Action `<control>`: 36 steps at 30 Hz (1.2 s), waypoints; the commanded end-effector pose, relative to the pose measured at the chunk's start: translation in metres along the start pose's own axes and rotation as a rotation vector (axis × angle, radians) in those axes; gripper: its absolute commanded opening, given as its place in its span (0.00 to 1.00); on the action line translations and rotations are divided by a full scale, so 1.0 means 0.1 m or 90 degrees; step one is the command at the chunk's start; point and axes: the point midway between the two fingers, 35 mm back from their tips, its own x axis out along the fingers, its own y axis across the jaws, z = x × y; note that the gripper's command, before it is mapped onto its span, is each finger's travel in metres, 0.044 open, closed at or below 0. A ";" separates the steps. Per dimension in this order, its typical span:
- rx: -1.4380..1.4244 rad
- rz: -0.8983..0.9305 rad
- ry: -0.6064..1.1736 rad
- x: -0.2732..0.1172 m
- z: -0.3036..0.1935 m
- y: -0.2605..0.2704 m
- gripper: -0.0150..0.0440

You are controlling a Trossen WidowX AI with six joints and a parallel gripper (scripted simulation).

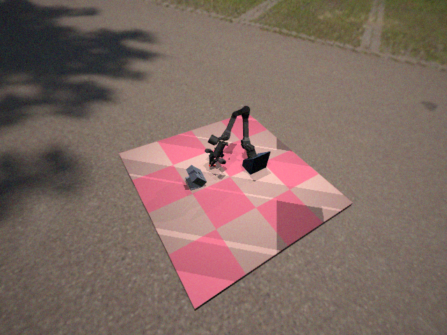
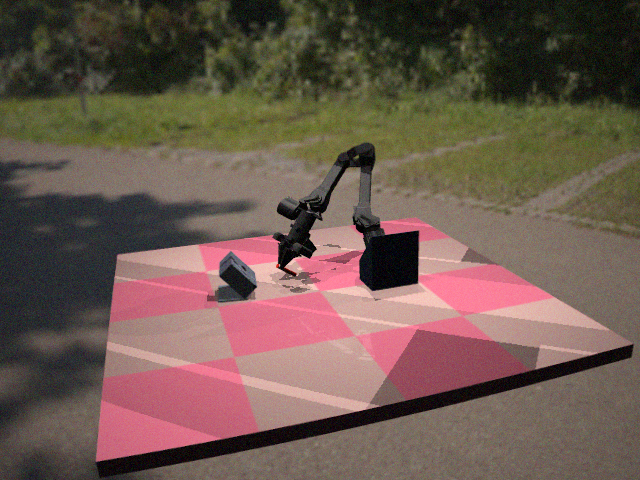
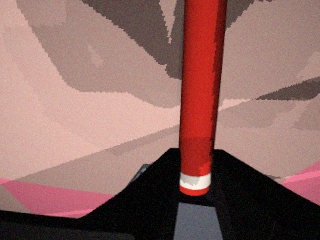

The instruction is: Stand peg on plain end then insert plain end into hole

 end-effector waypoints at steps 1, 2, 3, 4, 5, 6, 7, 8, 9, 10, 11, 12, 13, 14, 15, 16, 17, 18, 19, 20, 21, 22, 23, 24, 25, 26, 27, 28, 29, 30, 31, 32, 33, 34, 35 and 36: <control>-0.003 -0.003 0.023 -0.02 0.02 -0.02 0.34; -0.003 -0.003 0.028 -0.03 0.03 -0.02 0.34; -0.003 -0.003 0.034 -0.04 0.03 -0.02 0.34; -0.003 -0.003 0.039 -0.04 0.03 -0.02 0.34; -0.003 -0.003 0.045 -0.05 0.04 -0.02 0.34; -0.003 -0.003 0.050 -0.05 0.04 -0.02 0.34; -0.003 -0.003 0.056 -0.06 0.05 -0.02 0.34; -0.003 -0.003 0.062 -0.07 0.05 -0.02 0.34; -0.003 -0.003 0.067 -0.07 0.05 -0.02 0.34; -0.003 -0.003 0.073 -0.08 0.06 -0.02 0.34; -0.003 -0.003 0.078 -0.08 0.06 -0.02 0.34; -0.003 -0.003 0.084 -0.09 0.06 -0.02 0.34; -0.003 -0.003 0.089 -0.09 0.07 -0.02 0.34; -0.003 -0.003 0.095 -0.10 0.07 -0.02 0.34; -0.003 -0.003 0.100 -0.10 0.08 -0.02 0.34; -0.003 -0.003 0.106 -0.11 0.08 -0.02 0.34; -0.003 -0.003 0.111 -0.11 0.08 -0.02 0.34; -0.004 -0.003 0.117 -0.12 0.09 -0.02 0.34; -0.004 -0.003 0.122 -0.12 0.09 -0.02 0.34; -0.004 -0.003 0.128 -0.13 0.10 -0.02 0.34; -0.004 -0.003 0.133 -0.14 0.10 -0.02 0.34; -0.004 -0.003 0.139 -0.14 0.11 -0.02 0.34; -0.004 -0.003 0.144 -0.15 0.11 -0.02 0.34; -0.004 -0.003 0.150 -0.15 0.11 -0.02 0.34; -0.004 -0.003 0.155 -0.16 0.12 -0.02 0.34; -0.004 -0.003 0.161 -0.16 0.12 -0.02 0.34; -0.004 -0.003 0.166 -0.17 0.13 -0.02 0.34; -0.004 -0.003 0.172 -0.17 0.13 -0.02 0.34; -0.004 -0.003 0.177 -0.18 0.14 -0.02 0.34; -0.004 -0.003 0.183 -0.18 0.14 -0.02 0.34; -0.004 -0.003 0.188 -0.18 0.15 -0.02 0.34; -0.004 -0.003 0.194 -0.19 0.15 -0.02 0.34; -0.004 -0.003 0.199 -0.19 0.16 -0.02 0.34; -0.004 -0.003 0.205 -0.20 0.16 -0.02 0.34; -0.004 -0.003 0.210 -0.20 0.17 -0.02 0.34; -0.004 -0.003 0.216 -0.21 0.17 -0.02 0.34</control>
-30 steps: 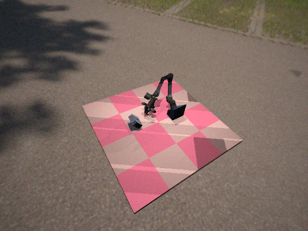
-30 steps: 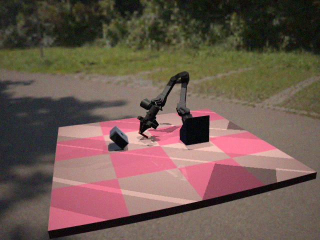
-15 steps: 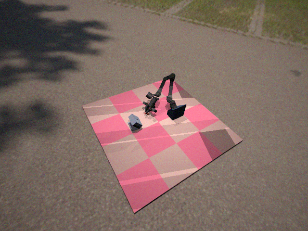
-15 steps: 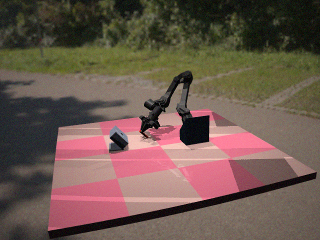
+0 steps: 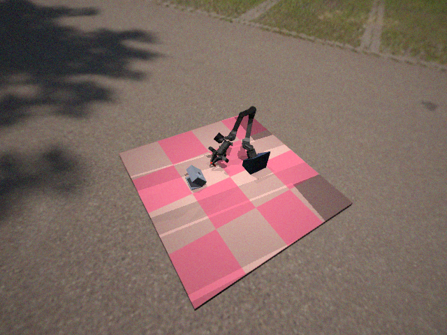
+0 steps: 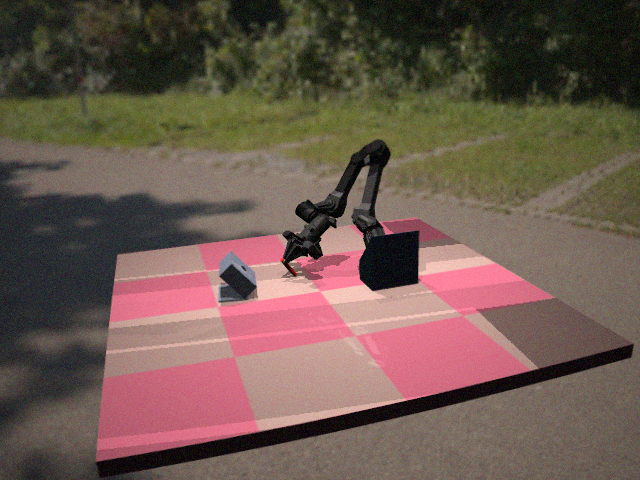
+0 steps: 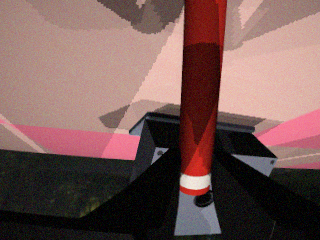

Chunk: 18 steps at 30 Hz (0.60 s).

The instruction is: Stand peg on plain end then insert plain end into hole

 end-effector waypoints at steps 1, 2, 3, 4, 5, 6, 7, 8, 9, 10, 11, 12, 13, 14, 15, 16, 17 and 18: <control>-0.002 -0.003 0.023 -0.03 0.02 -0.03 0.34; -0.003 -0.003 0.029 -0.03 0.02 -0.03 0.34; -0.003 -0.003 0.034 -0.04 0.03 -0.03 0.34; -0.003 -0.003 0.040 -0.05 0.03 -0.03 0.34; -0.003 -0.003 0.045 -0.05 0.03 -0.03 0.34; -0.003 -0.003 0.051 -0.06 0.04 -0.03 0.34; -0.003 -0.003 0.056 -0.06 0.04 -0.03 0.34; -0.003 -0.003 0.062 -0.07 0.04 -0.03 0.34; -0.003 -0.003 0.067 -0.07 0.05 -0.03 0.34; -0.003 -0.003 0.073 -0.08 0.05 -0.03 0.34; -0.003 -0.003 0.078 -0.08 0.06 -0.03 0.34; -0.003 -0.003 0.084 -0.09 0.06 -0.03 0.34; -0.003 -0.003 0.089 -0.10 0.06 -0.03 0.34; -0.003 -0.003 0.095 -0.10 0.07 -0.03 0.34; -0.003 -0.003 0.100 -0.11 0.07 -0.03 0.34; -0.003 -0.003 0.106 -0.11 0.08 -0.03 0.34; -0.003 -0.003 0.111 -0.12 0.08 -0.03 0.34; -0.003 -0.003 0.117 -0.12 0.08 -0.03 0.34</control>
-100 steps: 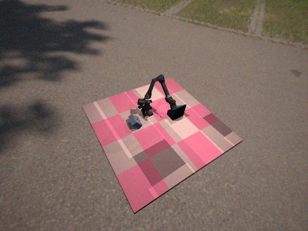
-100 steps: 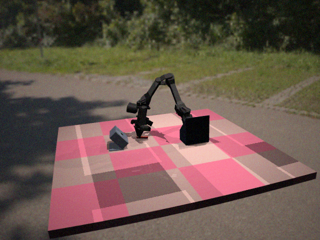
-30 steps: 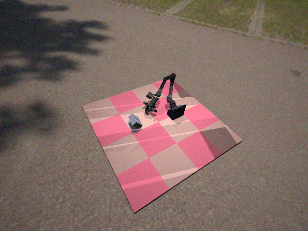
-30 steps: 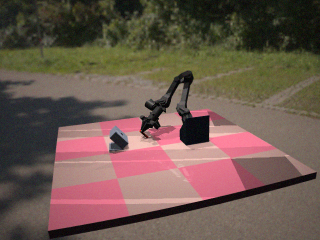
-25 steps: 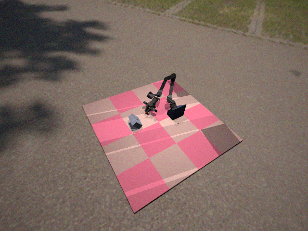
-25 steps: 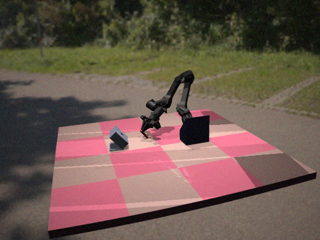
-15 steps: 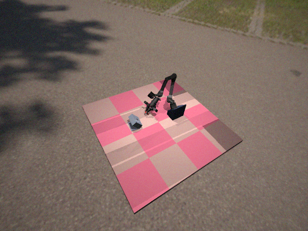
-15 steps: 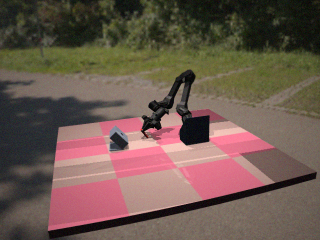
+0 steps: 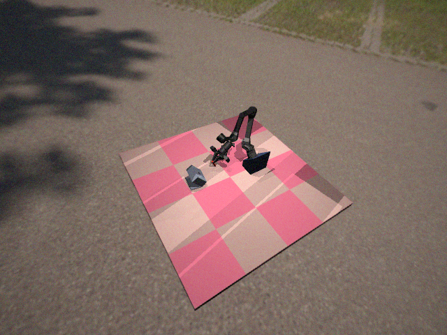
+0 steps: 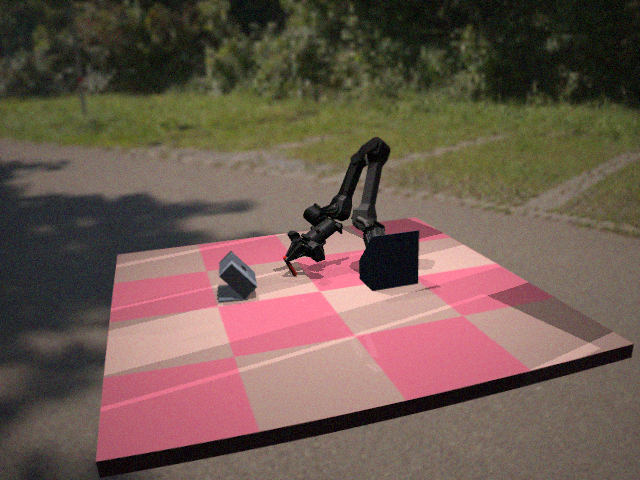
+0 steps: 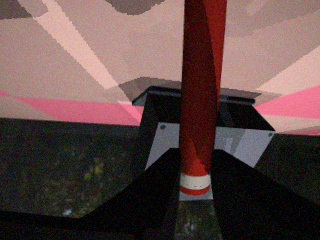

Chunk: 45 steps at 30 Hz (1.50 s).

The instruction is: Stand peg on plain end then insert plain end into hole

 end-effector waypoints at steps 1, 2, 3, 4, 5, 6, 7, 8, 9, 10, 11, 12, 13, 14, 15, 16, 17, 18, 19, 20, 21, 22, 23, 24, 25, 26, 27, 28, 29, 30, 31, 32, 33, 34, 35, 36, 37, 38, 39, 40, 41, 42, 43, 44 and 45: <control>-0.001 -0.005 0.023 -0.03 0.02 -0.04 0.34; -0.001 -0.005 0.028 -0.03 0.02 -0.04 0.34; -0.001 -0.005 0.034 -0.04 0.03 -0.04 0.34; -0.001 -0.005 0.039 -0.04 0.03 -0.04 0.34; -0.001 -0.005 0.045 -0.05 0.03 -0.04 0.34; -0.001 -0.005 0.050 -0.05 0.04 -0.04 0.34; -0.001 -0.005 0.056 -0.06 0.04 -0.04 0.34; -0.001 -0.005 0.061 -0.07 0.05 -0.04 0.34; -0.001 -0.005 0.067 -0.07 0.05 -0.04 0.34; 0.000 -0.005 0.072 -0.08 0.05 -0.04 0.34; 0.000 -0.005 0.078 -0.08 0.06 -0.04 0.34; 0.000 -0.005 0.083 -0.09 0.06 -0.04 0.34; 0.000 -0.005 0.089 -0.09 0.07 -0.04 0.34; 0.000 -0.005 0.094 -0.10 0.07 -0.04 0.34; 0.000 -0.005 0.100 -0.10 0.07 -0.04 0.34; 0.000 -0.005 0.105 -0.11 0.08 -0.04 0.34; 0.000 -0.005 0.111 -0.11 0.08 -0.04 0.34; 0.000 -0.005 0.116 -0.12 0.09 -0.04 0.34; 0.000 -0.005 0.122 -0.13 0.09 -0.04 0.34; 0.000 -0.005 0.127 -0.13 0.10 -0.04 0.34; 0.000 -0.006 0.133 -0.14 0.10 -0.04 0.34; 0.000 -0.006 0.138 -0.14 0.10 -0.04 0.34; 0.000 -0.006 0.144 -0.15 0.11 -0.04 0.34; 0.000 -0.006 0.149 -0.15 0.11 -0.04 0.34; 0.000 -0.006 0.155 -0.16 0.12 -0.04 0.34; 0.000 -0.006 0.160 -0.16 0.12 -0.04 0.34; 0.000 -0.006 0.166 -0.17 0.13 -0.04 0.34; 0.000 -0.006 0.172 -0.17 0.13 -0.04 0.34; 0.000 -0.006 0.177 -0.18 0.14 -0.04 0.34; 0.000 -0.006 0.183 -0.18 0.14 -0.05 0.34; 0.000 -0.006 0.188 -0.19 0.14 -0.05 0.34; 0.000 -0.006 0.194 -0.19 0.15 -0.05 0.34; 0.000 -0.006 0.191 -0.19 0.15 -0.05 0.34; 0.000 -0.006 0.187 -0.19 0.14 -0.05 0.34; 0.000 -0.006 0.182 -0.19 0.14 -0.05 0.34; 0.000 -0.006 0.178 -0.20 0.14 -0.04 0.34; 0.000 -0.006 0.176 -0.20 0.14 -0.04 0.34; 0.000 -0.006 0.176 -0.20 0.14 -0.04 0.34; 0.001 -0.006 0.177 -0.19 0.15 -0.04 0.34; 0.001 -0.006 0.178 -0.19 0.15 -0.04 0.34; 0.001 -0.006 0.179 -0.18 0.16 -0.04 0.34; 0.002 -0.006 0.179 -0.18 0.16 -0.04 0.34; 0.003 -0.006 0.178 -0.18 0.17 -0.04 0.34; 0.004 -0.007 0.178 -0.18 0.17 -0.05 0.34; 0.005 -0.007 0.177 -0.18 0.17 -0.05 0.34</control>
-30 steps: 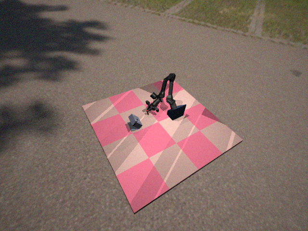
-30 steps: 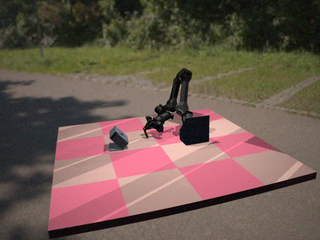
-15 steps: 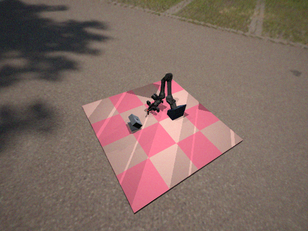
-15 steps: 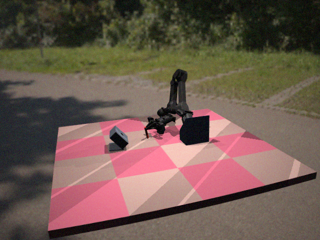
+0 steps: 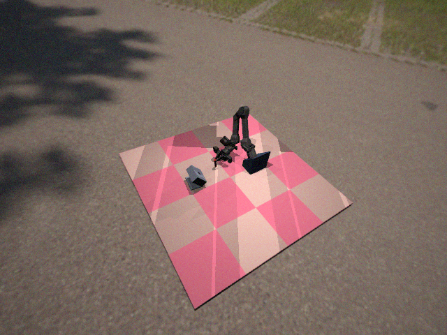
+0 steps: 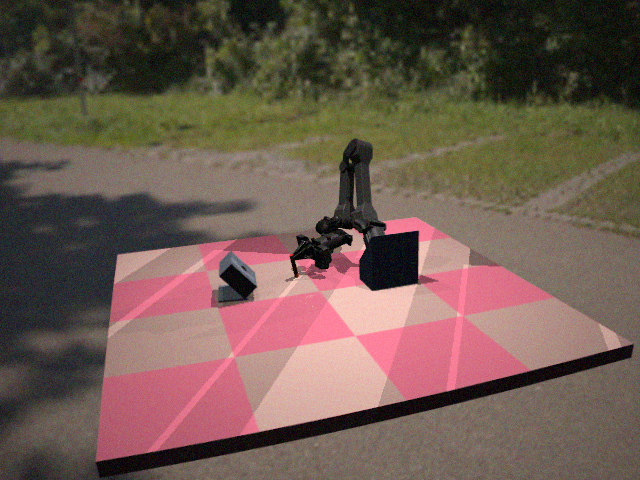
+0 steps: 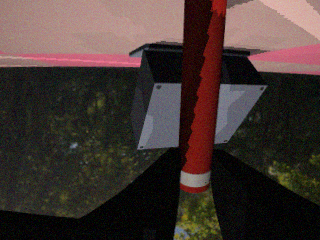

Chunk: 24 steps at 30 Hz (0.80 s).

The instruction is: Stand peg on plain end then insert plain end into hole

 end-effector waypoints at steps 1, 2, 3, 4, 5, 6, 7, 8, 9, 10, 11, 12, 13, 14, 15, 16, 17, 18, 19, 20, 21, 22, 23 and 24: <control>-0.001 0.000 0.001 0.00 0.01 0.00 0.34; 0.000 0.000 0.000 0.00 0.02 0.00 0.34; 0.000 0.000 0.000 0.00 0.02 0.00 0.34; 0.001 0.000 0.000 0.00 0.02 0.00 0.34; 0.001 0.000 0.000 0.00 0.02 0.00 0.34; 0.001 0.000 0.000 0.00 0.02 0.00 0.34; 0.002 0.000 0.000 -0.01 0.02 0.00 0.34; 0.002 0.000 0.000 -0.01 0.02 -0.01 0.34; 0.002 0.000 0.001 -0.01 0.02 -0.01 0.34; 0.003 0.000 0.001 -0.01 0.02 -0.01 0.34; 0.003 0.000 0.001 -0.02 0.03 -0.01 0.34; 0.003 -0.001 0.001 -0.02 0.03 -0.01 0.34; 0.003 -0.001 0.002 -0.02 0.03 -0.01 0.34; 0.003 -0.001 0.002 -0.02 0.03 -0.01 0.34; 0.003 -0.001 0.003 -0.02 0.03 -0.01 0.34; 0.003 -0.001 0.003 -0.03 0.04 -0.01 0.34; 0.003 -0.001 0.004 -0.03 0.04 -0.01 0.34; 0.002 -0.001 0.005 -0.03 0.04 -0.02 0.34; 0.002 -0.001 0.006 -0.03 0.04 -0.02 0.34; 0.002 -0.001 0.007 -0.03 0.05 -0.02 0.34; 0.002 -0.001 0.007 -0.04 0.05 -0.02 0.34; 0.001 -0.002 0.008 -0.04 0.05 -0.02 0.34; 0.001 -0.002 0.009 -0.04 0.05 -0.02 0.34; 0.001 -0.002 0.010 -0.04 0.05 -0.02 0.34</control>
